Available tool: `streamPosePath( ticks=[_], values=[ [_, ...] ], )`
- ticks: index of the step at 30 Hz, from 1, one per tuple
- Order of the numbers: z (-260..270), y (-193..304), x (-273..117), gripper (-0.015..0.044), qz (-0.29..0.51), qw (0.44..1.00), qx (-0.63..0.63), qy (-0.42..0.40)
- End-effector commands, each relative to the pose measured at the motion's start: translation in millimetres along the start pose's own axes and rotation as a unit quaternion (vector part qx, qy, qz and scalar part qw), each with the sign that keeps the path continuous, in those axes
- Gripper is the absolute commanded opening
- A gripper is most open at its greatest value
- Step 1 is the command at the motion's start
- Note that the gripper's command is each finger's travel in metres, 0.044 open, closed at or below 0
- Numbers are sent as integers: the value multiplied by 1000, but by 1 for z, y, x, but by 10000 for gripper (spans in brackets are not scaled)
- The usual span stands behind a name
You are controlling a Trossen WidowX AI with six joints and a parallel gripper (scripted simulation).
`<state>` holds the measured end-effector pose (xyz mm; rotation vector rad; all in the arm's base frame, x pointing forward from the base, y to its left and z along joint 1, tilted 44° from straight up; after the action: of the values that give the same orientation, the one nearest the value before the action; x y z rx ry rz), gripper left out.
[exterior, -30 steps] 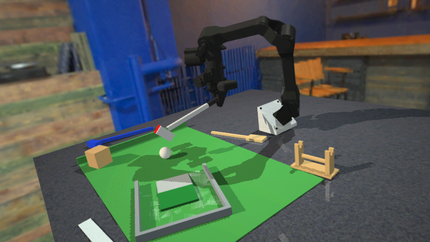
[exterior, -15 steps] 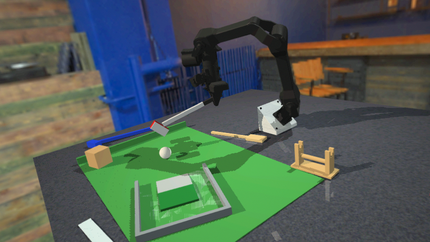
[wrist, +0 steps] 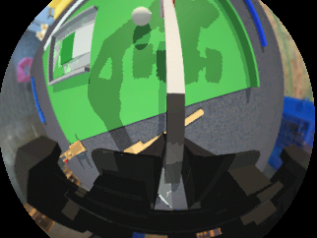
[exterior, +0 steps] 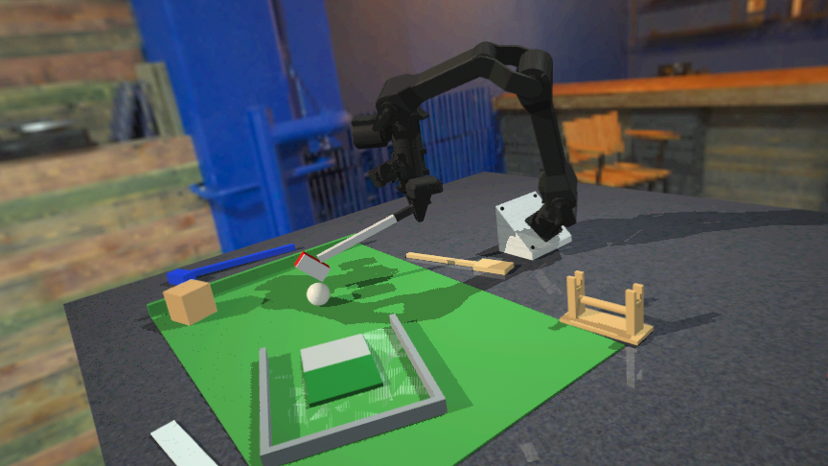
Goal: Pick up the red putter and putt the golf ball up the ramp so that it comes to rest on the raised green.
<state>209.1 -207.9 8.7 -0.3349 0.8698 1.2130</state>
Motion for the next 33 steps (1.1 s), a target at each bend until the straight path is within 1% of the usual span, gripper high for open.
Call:
streamPosePath(
  ticks=[1,16,27,33],
  values=[
    [0,-1,5,0,-6,1000,1,-2],
    [1,-1,28,0,-6,1000,1,-2],
    [0,0,25,0,-1,1000,-1,0],
    [-21,0,27,0,-5,1000,1,0]
  ],
)
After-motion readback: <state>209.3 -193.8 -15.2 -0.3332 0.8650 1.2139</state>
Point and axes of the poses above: the point midway between the two fingers, 35 mm back from their tips, its own x axis out along the fingers, its own z axis across the jaws, y = z × x, the point moved 3 cm from there along -x, back along the fingers, and after that the axes turned 2 degrees about -x, right-handed, at the moved point
